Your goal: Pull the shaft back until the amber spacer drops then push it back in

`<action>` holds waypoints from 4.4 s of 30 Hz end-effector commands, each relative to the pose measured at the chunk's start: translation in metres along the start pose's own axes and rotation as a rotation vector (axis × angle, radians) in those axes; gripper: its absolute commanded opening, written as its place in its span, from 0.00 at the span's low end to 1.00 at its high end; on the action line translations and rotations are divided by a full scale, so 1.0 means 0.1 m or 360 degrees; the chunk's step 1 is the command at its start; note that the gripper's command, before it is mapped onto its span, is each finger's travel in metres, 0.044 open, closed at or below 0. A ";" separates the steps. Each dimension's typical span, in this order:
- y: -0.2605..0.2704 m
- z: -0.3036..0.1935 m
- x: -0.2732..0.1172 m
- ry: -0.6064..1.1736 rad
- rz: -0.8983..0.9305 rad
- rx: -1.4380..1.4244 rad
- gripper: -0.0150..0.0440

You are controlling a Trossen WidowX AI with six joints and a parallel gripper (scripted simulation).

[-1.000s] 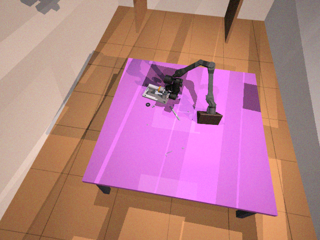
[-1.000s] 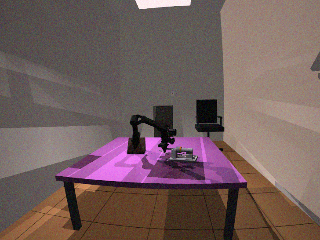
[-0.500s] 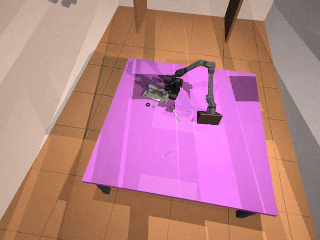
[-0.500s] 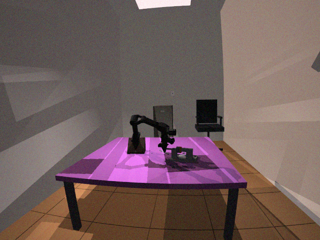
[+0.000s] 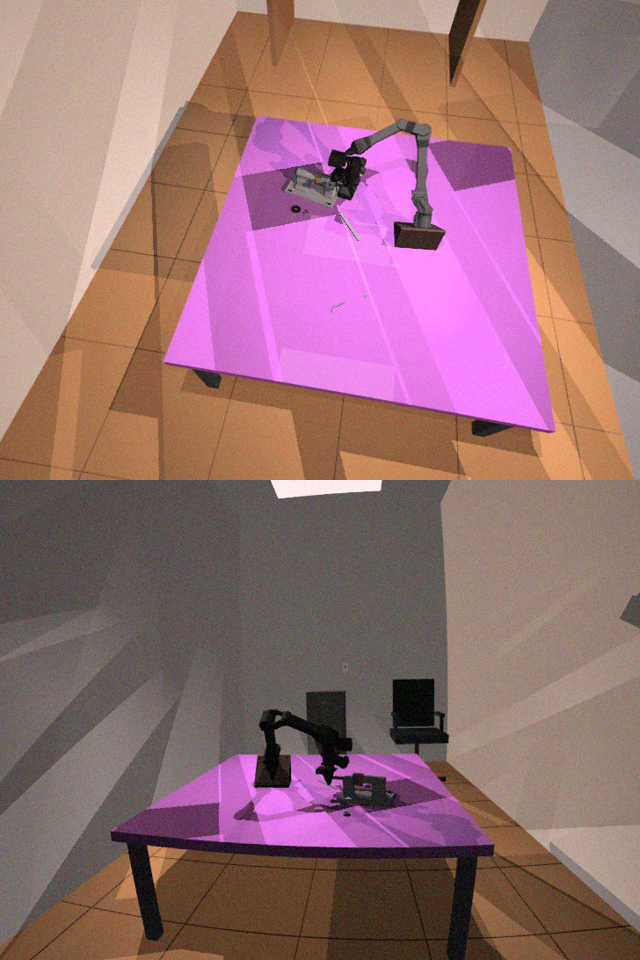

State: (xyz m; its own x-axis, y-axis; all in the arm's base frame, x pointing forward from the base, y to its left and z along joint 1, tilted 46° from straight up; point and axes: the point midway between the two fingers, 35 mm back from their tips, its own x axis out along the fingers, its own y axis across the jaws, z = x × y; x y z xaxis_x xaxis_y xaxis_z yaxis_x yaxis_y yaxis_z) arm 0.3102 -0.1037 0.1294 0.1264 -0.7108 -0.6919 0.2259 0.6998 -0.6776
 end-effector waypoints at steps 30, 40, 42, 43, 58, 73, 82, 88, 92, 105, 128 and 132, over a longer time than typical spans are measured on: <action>0.00 -0.04 0.00 0.0001 -0.0002 0.0004 0.25; 0.00 -0.05 0.00 0.0001 -0.0002 0.0004 0.25; 0.00 -0.05 0.00 0.0001 -0.0002 0.0004 0.25; 0.00 -0.05 0.00 0.0001 -0.0002 0.0004 0.25; 0.00 -0.06 0.00 0.0001 -0.0002 0.0004 0.25; 0.00 -0.08 0.00 0.0001 -0.0002 0.0004 0.25; 0.00 -0.09 0.00 0.0001 -0.0002 0.0004 0.25; 0.00 -0.09 0.00 0.0001 -0.0002 0.0004 0.25; 0.00 -0.10 0.00 0.0001 -0.0002 0.0004 0.25; 0.00 -0.11 0.00 0.0001 -0.0002 0.0004 0.25; 0.00 -0.13 0.00 0.0001 -0.0002 0.0004 0.25; 0.00 -0.14 0.00 0.0001 -0.0002 0.0004 0.25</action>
State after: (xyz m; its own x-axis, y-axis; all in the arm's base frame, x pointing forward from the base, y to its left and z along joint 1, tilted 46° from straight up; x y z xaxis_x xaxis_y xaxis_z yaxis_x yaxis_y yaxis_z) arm 0.2979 -0.1025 0.1261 0.1267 -0.7103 -0.6924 0.2246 0.7004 -0.6775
